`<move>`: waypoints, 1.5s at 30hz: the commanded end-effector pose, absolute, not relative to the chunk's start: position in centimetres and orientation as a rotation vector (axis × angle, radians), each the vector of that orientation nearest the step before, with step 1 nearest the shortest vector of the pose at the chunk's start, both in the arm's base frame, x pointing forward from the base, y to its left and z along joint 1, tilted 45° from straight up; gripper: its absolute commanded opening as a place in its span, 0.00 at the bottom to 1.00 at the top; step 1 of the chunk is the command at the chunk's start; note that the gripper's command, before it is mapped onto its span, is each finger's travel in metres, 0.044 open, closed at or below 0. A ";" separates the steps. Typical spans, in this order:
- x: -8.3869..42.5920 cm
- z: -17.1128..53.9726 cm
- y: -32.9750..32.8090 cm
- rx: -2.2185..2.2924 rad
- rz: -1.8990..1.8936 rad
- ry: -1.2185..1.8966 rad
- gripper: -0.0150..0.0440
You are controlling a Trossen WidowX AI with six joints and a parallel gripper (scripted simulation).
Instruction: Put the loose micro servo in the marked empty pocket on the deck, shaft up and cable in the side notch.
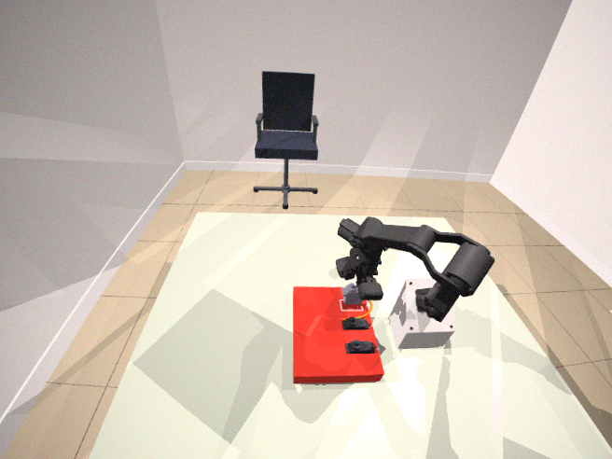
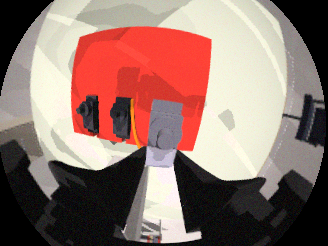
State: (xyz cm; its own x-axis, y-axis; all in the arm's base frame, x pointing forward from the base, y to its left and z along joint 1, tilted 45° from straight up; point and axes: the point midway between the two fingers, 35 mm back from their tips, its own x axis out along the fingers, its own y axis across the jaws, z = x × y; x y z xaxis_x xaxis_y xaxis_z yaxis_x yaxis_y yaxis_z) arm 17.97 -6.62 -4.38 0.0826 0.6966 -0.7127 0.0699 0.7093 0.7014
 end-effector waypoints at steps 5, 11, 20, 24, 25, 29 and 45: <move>18.0 -5.1 -6.0 0.672 0.523 1.429 0.25; 18.1 -5.6 -5.5 0.673 0.523 1.429 0.25; 18.1 -5.6 -5.5 0.673 0.523 1.429 0.25; 18.1 -5.7 -5.4 0.673 0.523 1.429 0.25; 18.1 -5.7 -5.4 0.673 0.523 1.429 0.25; 18.1 -6.0 -5.1 0.673 0.523 1.429 0.25; 18.2 -6.8 -4.3 0.673 0.524 1.428 0.25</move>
